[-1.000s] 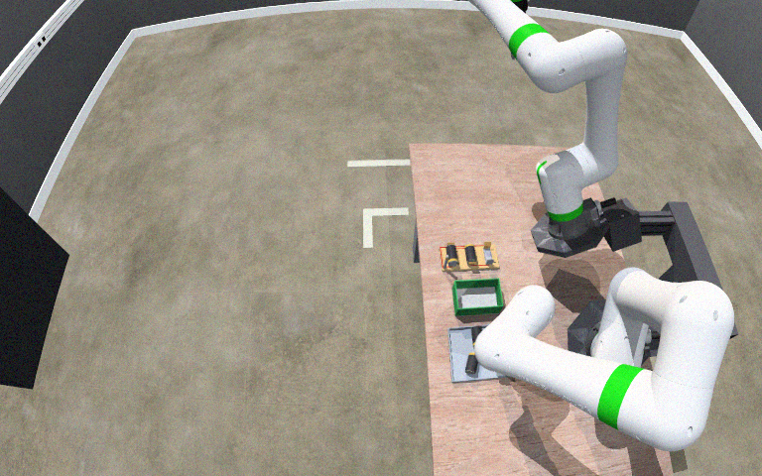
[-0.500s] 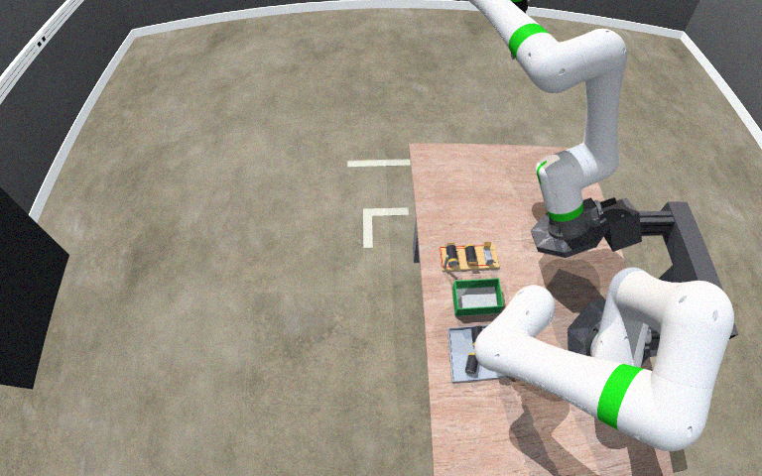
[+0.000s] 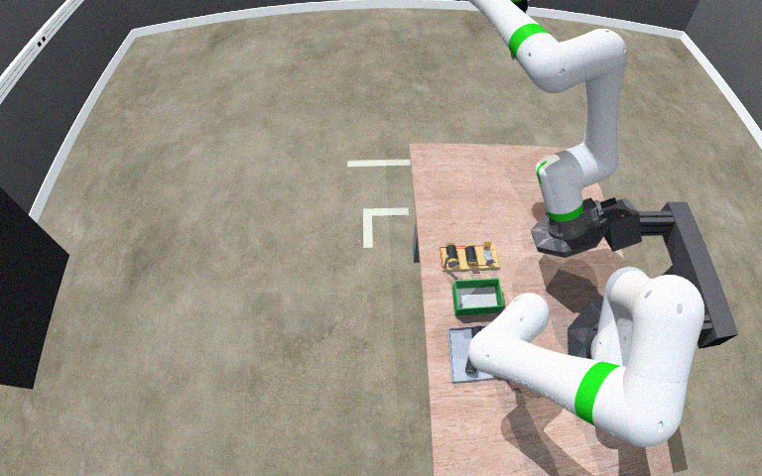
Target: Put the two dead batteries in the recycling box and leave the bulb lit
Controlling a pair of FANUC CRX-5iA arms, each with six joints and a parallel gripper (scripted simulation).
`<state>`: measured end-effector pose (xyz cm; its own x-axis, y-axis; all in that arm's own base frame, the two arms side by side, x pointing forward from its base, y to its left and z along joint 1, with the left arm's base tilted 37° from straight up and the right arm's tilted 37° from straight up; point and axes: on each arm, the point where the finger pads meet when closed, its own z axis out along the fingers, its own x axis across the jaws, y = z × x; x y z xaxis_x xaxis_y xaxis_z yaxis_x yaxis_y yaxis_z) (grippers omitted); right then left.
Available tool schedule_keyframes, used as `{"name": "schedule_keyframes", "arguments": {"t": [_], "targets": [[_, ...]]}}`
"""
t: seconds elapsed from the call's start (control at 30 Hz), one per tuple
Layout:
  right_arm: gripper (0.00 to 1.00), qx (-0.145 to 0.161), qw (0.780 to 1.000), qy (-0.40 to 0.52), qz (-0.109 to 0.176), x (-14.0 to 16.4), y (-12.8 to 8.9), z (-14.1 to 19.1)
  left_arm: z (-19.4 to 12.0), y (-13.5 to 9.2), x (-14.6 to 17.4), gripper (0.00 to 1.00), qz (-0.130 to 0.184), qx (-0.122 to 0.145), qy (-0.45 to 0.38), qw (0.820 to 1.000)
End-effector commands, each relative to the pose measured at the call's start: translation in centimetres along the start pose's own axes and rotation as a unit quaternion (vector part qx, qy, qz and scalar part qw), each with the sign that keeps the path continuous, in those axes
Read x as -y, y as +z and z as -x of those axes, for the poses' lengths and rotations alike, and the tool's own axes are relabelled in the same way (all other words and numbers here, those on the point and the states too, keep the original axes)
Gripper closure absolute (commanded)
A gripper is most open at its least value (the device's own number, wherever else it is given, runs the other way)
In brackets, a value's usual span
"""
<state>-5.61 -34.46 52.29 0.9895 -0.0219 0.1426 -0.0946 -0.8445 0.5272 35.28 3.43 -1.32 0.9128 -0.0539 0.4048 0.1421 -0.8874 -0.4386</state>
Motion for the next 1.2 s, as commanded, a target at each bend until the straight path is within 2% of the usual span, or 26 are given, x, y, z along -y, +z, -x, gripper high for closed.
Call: {"name": "schedule_keyframes", "arguments": {"t": [0.0,0.37,0.4,1.17], "targets": [[0.00,0.000,1.000,0.000,0.001,-0.03,-0.11,0.04,-0.10,0.29,-0.05,0.43,0.000,-0.001,-0.001,1.000],[0.00,0.000,1.000,0.000,0.001,-0.03,-0.11,0.04,-0.10,0.29,-0.05,0.43,0.000,-0.001,-0.001,1.000],[0.00,0.000,1.000,0.000,0.001,-0.03,-0.11,0.04,-0.10,0.29,-0.05,0.10,0.000,-0.001,-0.001,1.000],[0.00,0.000,1.000,0.000,0.001,-0.03,-0.11,0.04,-0.10,0.10,-0.05,0.10,0.000,-0.001,-0.001,1.000]]}}
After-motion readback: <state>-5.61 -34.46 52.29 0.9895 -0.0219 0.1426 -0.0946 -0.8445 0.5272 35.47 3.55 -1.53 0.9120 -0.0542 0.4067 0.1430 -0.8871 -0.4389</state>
